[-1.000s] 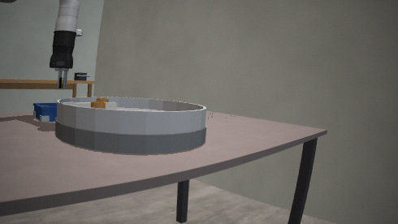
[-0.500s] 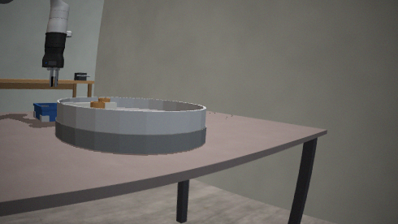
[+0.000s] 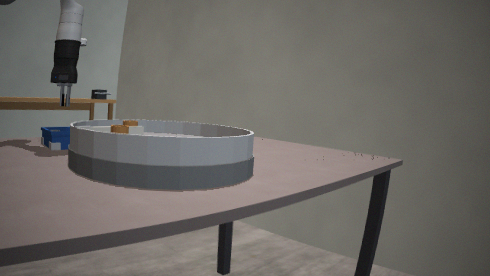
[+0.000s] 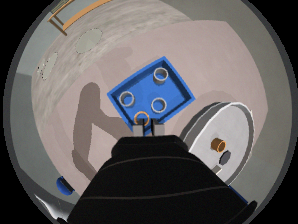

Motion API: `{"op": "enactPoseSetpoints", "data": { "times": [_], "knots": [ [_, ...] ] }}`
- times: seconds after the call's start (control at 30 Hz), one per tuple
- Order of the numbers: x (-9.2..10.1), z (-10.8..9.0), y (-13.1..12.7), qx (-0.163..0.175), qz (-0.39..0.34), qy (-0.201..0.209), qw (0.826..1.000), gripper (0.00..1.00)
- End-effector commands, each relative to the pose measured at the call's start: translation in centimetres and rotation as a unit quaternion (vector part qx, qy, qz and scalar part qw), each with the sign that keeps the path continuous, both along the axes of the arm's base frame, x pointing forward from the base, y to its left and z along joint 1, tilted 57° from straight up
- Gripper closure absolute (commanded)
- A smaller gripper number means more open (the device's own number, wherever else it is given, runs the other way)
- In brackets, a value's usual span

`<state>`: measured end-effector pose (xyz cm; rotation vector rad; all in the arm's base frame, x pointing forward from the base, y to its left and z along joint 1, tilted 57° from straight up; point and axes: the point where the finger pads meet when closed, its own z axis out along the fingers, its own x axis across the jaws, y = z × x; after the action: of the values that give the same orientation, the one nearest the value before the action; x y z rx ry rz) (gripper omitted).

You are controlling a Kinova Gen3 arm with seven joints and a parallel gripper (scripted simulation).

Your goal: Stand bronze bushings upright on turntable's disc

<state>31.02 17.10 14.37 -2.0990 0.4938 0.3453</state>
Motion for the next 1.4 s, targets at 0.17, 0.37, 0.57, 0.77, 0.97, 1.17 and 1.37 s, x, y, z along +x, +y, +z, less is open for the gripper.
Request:
{"op": "enactPoseSetpoints", "data": {
  "times": [0.17, 0.37, 0.57, 0.77, 0.97, 1.17, 1.37],
  "knots": [
    [0.0, 0.11, 0.17, 0.001, -0.004, 0.004, 1.0, 0.64],
    [0.0, 0.11, 0.17, 0.001, -0.004, 0.004, 1.0, 0.64],
    [0.0, 0.11, 0.17, 0.001, -0.004, 0.004, 1.0, 0.64],
    [0.0, 0.11, 0.17, 0.001, -0.004, 0.004, 1.0, 0.64],
    [0.01, 0.11, 0.17, 0.001, -0.004, 0.004, 1.0, 0.64],
    [0.36, 0.1, 0.14, 0.0, -0.004, 0.003, 1.0, 0.64],
    [0.35, 0.1, 0.14, 0.0, -0.004, 0.003, 1.0, 0.64]
  ]
}}
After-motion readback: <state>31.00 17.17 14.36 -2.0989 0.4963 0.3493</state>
